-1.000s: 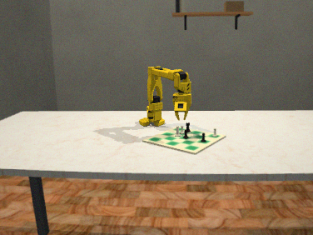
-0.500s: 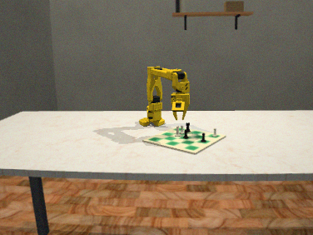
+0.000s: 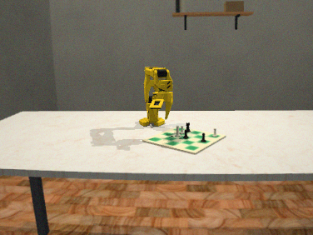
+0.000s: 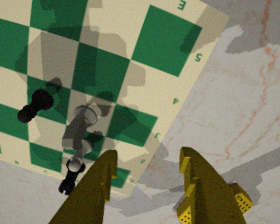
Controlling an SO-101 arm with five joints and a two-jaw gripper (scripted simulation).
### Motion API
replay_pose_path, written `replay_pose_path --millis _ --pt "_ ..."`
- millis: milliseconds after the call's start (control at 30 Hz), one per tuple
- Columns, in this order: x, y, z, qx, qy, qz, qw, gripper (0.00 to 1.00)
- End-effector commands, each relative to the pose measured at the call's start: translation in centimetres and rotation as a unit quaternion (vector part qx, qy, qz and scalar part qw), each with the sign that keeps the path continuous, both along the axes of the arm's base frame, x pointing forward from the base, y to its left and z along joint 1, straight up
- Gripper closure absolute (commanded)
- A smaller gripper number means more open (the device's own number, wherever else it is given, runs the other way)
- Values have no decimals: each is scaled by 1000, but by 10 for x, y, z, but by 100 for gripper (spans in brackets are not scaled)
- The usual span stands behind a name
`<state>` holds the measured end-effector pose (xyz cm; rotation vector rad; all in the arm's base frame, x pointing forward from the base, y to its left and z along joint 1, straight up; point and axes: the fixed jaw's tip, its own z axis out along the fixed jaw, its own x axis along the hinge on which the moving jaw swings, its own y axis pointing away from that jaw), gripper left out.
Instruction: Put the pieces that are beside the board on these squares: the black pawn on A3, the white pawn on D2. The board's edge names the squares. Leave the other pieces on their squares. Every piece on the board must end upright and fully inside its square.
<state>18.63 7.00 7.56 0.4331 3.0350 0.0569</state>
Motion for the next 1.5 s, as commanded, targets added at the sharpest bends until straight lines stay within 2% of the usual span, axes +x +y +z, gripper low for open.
replay_pose_path --millis 0,200,267,333,533,733,1100,1467 --pt "11 -35 5 -1 -18 -40 999 79" --pt "13 -92 12 -12 -42 -109 993 74" --pt "13 -92 12 -12 -42 -109 993 74" --pt "10 -111 14 -18 -49 -132 990 72" --pt "-8 -161 20 -40 -65 -196 978 67" --pt "-30 -196 24 -61 -72 -244 965 63" --pt "-52 -219 28 -80 -75 -281 954 60" --pt "-55 -221 28 -82 -75 -285 952 60"
